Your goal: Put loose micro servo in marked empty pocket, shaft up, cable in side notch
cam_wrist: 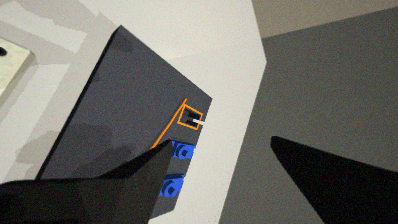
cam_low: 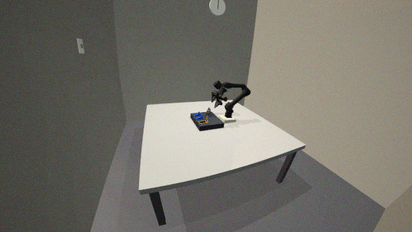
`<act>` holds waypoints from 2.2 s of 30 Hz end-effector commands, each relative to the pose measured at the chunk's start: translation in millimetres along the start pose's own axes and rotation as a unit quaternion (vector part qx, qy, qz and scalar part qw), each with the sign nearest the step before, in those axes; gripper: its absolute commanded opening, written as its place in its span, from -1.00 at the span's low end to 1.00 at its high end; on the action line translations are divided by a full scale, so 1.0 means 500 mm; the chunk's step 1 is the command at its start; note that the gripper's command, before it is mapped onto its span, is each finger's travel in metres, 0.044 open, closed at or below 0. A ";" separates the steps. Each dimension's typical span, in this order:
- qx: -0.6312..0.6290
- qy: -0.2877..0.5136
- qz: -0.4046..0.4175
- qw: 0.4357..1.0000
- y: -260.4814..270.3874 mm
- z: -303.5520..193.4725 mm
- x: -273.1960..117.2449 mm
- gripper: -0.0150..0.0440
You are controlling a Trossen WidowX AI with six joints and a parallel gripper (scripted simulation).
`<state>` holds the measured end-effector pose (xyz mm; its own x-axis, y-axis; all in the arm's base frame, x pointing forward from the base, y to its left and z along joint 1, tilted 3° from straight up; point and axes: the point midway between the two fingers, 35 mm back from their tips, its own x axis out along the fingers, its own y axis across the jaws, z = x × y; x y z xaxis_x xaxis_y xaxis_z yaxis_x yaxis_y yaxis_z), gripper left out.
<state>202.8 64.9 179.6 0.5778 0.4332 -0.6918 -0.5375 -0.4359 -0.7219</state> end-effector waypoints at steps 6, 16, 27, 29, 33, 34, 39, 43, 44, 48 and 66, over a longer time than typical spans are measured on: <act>0.122 0.023 0.076 0.989 0.013 -0.038 0.008 1.00; 0.257 0.062 0.163 0.951 0.037 -0.078 0.016 1.00; 0.387 0.125 0.253 0.878 0.067 -0.121 0.020 1.00; 0.408 0.139 0.268 0.862 0.072 -0.128 0.020 1.00; 0.446 0.167 0.297 0.828 0.083 -0.143 0.020 1.00; 0.455 0.174 0.303 0.819 0.086 -0.147 0.019 1.00; 0.495 0.212 0.336 0.772 0.097 -0.162 0.019 1.00; 0.505 0.224 0.345 0.759 0.101 -0.167 0.019 1.00; 0.505 0.224 0.345 0.759 0.101 -0.167 0.019 1.00; 0.505 0.224 0.345 0.759 0.113 -0.167 0.031 1.00; 0.505 0.224 0.345 0.759 0.162 -0.167 0.072 1.00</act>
<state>232.9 -19.7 104.3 -0.0169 -0.0285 -0.9995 -0.8733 0.4872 0.0008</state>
